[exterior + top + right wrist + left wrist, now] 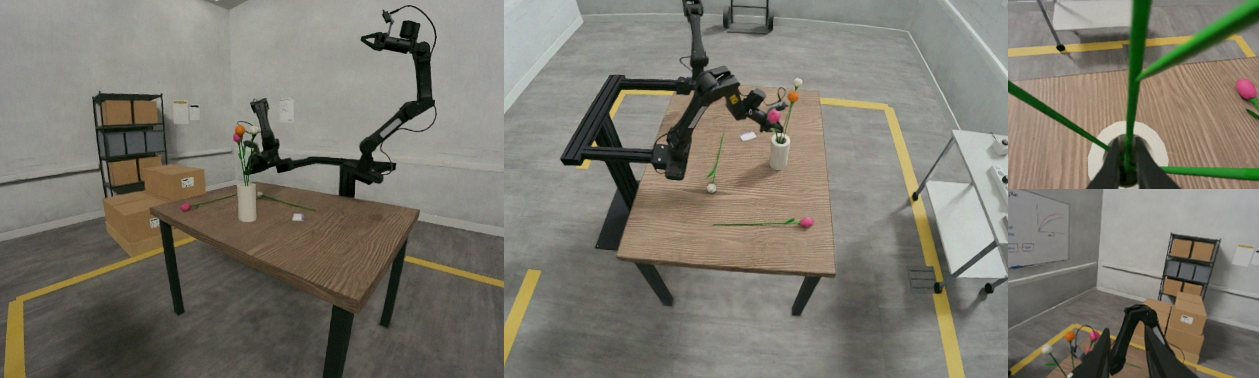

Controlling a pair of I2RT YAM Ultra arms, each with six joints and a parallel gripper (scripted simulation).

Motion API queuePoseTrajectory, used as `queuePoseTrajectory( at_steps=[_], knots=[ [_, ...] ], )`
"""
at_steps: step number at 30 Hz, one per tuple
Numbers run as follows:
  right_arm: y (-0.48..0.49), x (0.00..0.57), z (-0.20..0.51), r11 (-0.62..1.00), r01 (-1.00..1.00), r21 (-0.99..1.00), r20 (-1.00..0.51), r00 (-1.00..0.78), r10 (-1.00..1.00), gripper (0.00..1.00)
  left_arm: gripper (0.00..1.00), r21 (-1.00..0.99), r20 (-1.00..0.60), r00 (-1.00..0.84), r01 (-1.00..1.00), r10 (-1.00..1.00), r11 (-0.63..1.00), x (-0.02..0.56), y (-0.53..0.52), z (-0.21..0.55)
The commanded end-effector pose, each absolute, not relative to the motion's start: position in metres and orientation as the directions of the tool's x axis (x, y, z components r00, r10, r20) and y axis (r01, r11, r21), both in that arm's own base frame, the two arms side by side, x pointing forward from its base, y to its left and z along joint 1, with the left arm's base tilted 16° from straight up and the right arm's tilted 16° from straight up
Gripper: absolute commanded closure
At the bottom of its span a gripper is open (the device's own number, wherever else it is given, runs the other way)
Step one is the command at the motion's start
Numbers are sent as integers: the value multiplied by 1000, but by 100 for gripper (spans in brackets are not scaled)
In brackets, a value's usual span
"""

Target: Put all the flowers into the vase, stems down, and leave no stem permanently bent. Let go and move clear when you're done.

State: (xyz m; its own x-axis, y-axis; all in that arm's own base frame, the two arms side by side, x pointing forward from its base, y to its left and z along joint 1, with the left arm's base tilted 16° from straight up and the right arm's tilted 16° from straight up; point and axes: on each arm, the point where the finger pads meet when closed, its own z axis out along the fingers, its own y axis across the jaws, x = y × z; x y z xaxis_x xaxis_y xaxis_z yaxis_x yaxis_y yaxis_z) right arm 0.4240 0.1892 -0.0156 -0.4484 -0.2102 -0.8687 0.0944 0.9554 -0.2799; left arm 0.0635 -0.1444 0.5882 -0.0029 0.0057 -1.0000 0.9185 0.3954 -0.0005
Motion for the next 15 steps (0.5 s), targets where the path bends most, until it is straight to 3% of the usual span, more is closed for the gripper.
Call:
queuePoseTrajectory(
  at_steps=[1,9,11,15],
  knots=[
    [198,430,-4,961,95,-259,-884,-424,-196,80,70,-4,-1000,7,917,-27,398,59,-135,597],
    [199,429,-1,962,95,-257,-885,-422,-195,53,70,-4,-1000,7,917,-27,398,59,-135,597],
    [199,429,-1,962,95,-257,-885,-422,-195,53,70,-4,-1000,7,917,-27,398,59,-135,597],
    [199,429,1,963,95,-254,-887,-420,-192,40,70,-4,-1000,7,917,-27,398,59,-135,597]
  ],
)
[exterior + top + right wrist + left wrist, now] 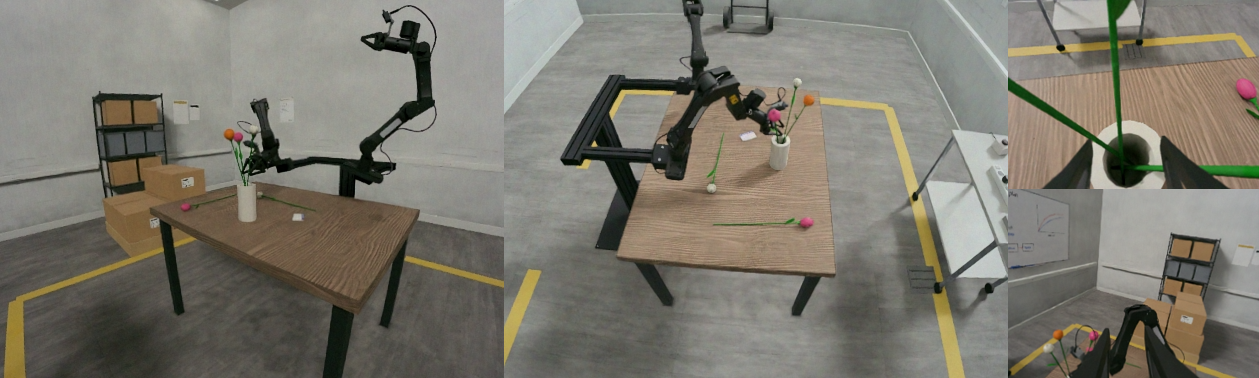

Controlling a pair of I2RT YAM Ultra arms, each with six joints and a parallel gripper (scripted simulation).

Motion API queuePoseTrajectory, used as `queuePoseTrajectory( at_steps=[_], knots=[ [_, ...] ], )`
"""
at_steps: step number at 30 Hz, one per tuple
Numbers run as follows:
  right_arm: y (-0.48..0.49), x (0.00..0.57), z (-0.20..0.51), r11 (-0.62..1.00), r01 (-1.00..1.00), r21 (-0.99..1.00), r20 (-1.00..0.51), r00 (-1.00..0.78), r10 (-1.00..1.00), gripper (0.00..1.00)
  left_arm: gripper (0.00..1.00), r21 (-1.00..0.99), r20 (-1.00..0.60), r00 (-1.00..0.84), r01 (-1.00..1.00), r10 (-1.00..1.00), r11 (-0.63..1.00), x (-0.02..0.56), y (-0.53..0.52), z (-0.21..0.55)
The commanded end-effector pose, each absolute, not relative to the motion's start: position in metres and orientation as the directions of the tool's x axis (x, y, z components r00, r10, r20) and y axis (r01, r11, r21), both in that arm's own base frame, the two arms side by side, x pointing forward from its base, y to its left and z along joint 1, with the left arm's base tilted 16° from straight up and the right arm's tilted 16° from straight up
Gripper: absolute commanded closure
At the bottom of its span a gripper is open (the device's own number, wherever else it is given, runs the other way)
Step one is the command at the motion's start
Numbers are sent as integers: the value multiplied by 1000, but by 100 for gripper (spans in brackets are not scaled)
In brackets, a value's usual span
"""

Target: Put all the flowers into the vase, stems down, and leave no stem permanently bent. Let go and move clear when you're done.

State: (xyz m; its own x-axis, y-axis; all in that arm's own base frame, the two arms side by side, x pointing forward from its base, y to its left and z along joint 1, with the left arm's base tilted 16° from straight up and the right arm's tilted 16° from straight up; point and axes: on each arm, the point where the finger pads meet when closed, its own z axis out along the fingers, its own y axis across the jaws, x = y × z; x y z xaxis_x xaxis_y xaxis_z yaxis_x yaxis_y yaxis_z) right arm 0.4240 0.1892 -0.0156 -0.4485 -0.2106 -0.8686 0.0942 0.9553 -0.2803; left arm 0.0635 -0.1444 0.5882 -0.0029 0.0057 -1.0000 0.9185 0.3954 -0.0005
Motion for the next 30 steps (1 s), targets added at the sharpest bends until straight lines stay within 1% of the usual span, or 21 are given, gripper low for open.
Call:
queuePoseTrajectory(
  at_steps=[1,13,14,18,30],
  knots=[
    [199,429,2,963,95,-253,-888,-419,-192,40,70,-4,-1000,7,917,-27,398,59,-135,597],
    [201,429,6,964,96,-247,-892,-413,-187,40,70,-4,-1000,7,917,-27,398,59,-135,597],
    [199,426,-4,960,92,-263,-881,-428,-200,40,70,-4,-1000,7,917,-27,398,59,-135,597],
    [199,425,-7,959,90,-267,-879,-432,-204,40,70,-4,-1000,7,917,-27,398,59,-135,597],
    [195,403,-7,958,93,-271,-876,-436,-206,40,70,-4,-1000,7,917,-27,398,59,-135,597]
  ],
)
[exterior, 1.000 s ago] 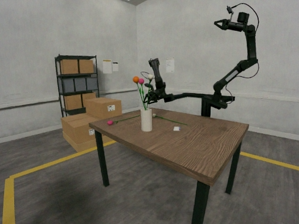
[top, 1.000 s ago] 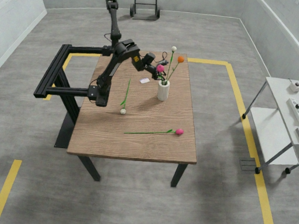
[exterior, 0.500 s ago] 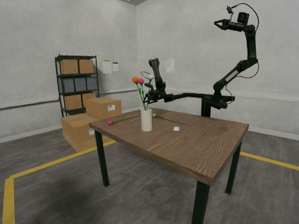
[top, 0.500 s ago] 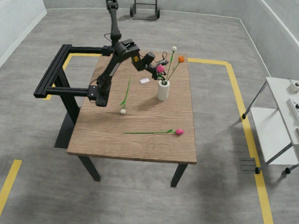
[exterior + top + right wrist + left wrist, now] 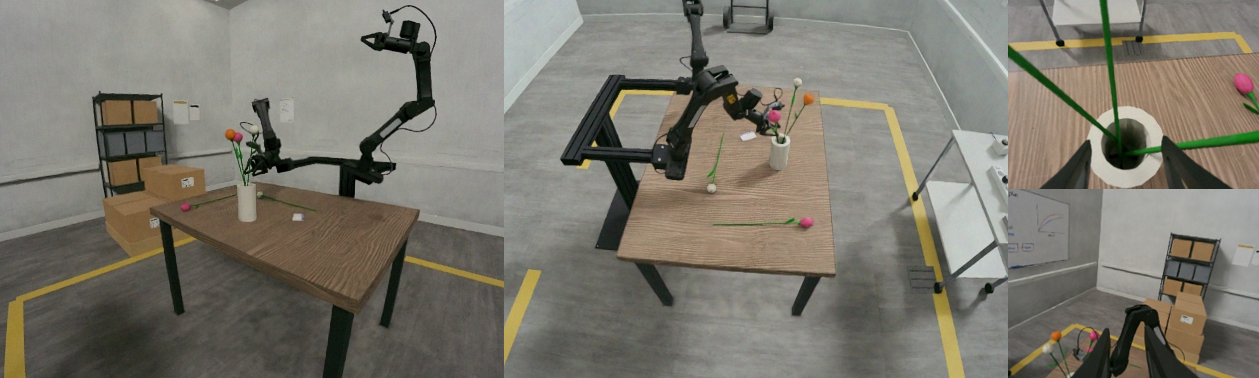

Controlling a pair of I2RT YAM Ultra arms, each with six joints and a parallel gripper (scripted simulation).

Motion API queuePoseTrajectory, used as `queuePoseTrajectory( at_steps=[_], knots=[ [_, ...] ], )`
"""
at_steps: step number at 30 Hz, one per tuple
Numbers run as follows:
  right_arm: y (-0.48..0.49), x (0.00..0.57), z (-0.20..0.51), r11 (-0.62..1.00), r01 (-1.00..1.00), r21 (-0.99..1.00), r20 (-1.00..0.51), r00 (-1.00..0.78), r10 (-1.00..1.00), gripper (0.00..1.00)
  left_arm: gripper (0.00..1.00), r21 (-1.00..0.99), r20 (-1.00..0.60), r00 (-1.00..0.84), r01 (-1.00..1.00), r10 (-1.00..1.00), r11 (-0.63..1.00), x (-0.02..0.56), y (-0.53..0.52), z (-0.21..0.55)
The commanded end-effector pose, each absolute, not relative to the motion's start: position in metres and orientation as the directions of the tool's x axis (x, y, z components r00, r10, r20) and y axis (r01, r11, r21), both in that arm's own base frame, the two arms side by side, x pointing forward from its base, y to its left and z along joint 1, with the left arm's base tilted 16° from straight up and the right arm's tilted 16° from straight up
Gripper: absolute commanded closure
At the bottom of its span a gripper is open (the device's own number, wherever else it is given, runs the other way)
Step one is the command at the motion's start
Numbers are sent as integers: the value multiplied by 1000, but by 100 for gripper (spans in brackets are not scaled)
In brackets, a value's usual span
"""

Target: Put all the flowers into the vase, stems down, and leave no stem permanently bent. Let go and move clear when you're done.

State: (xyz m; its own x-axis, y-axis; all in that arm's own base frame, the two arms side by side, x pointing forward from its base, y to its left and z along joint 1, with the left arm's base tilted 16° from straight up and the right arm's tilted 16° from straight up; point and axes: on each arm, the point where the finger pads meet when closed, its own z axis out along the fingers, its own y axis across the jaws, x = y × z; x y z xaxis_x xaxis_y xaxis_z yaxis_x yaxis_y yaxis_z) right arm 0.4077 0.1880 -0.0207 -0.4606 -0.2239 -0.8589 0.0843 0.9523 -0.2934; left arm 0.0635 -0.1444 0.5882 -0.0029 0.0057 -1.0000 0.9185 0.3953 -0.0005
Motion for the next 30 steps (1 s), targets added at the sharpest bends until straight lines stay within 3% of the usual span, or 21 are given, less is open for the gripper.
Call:
queuePoseTrajectory(
  at_steps=[1,30],
  knots=[
    [199,404,-1,961,97,-258,-884,-424,-195,40,70,-4,-1000,7,917,-27,398,59,-135,597],
    [193,390,-1,957,108,-268,-882,-428,-198,40,70,-4,-1000,7,917,-27,398,59,-135,597]
  ],
)
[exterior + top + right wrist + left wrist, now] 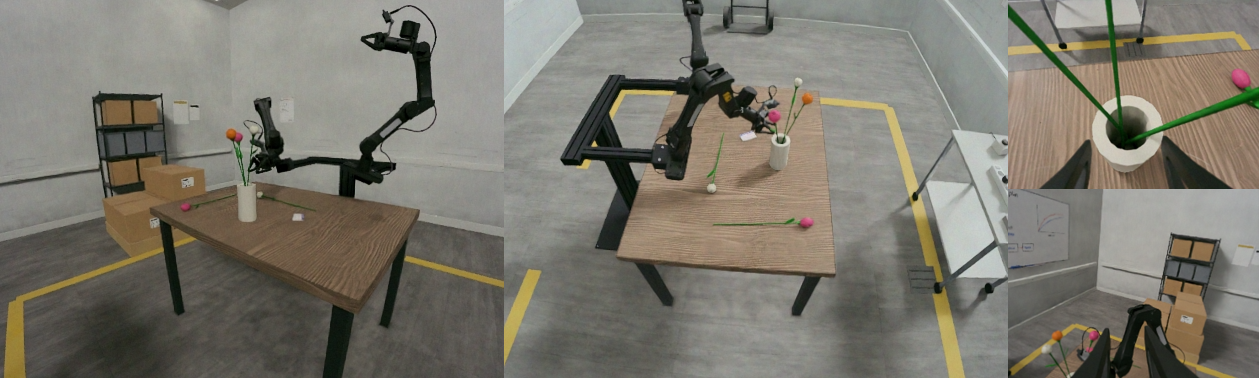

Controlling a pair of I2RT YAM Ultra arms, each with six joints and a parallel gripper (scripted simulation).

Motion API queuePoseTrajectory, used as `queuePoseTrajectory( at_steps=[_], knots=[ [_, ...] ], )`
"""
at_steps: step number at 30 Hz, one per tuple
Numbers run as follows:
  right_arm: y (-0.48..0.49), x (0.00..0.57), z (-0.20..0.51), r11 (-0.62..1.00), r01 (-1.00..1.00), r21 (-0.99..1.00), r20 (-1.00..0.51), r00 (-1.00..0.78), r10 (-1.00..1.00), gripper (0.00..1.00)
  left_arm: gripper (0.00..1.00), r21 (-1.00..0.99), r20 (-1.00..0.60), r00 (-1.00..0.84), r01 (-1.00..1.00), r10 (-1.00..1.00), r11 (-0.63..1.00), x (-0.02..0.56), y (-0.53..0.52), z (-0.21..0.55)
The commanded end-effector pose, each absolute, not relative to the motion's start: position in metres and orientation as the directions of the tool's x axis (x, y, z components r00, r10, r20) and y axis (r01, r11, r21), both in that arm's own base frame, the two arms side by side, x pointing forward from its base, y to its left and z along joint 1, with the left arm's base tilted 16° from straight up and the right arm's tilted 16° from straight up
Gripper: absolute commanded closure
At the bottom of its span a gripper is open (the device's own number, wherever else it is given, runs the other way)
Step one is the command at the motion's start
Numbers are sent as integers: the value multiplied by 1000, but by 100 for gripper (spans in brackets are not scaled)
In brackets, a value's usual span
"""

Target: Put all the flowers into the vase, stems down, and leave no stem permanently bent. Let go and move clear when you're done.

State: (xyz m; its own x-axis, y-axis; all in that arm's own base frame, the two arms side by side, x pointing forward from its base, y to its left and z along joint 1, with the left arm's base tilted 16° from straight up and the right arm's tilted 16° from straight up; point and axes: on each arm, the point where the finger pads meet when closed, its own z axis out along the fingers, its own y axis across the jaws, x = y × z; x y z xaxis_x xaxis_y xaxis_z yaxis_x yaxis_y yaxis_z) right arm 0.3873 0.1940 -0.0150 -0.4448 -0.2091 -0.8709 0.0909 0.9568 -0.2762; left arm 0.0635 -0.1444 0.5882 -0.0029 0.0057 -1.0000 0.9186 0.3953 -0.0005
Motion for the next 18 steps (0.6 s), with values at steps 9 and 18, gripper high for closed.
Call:
queuePoseTrajectory(
  at_steps=[9,18],
  knots=[
    [210,392,16,966,97,-239,-895,-408,-181,40,70,-4,-1000,7,917,-27,398,59,-135,597],
    [218,388,52,965,100,-241,-894,-410,-180,40,70,-4,-1000,7,917,-27,398,59,-135,597]
  ],
)
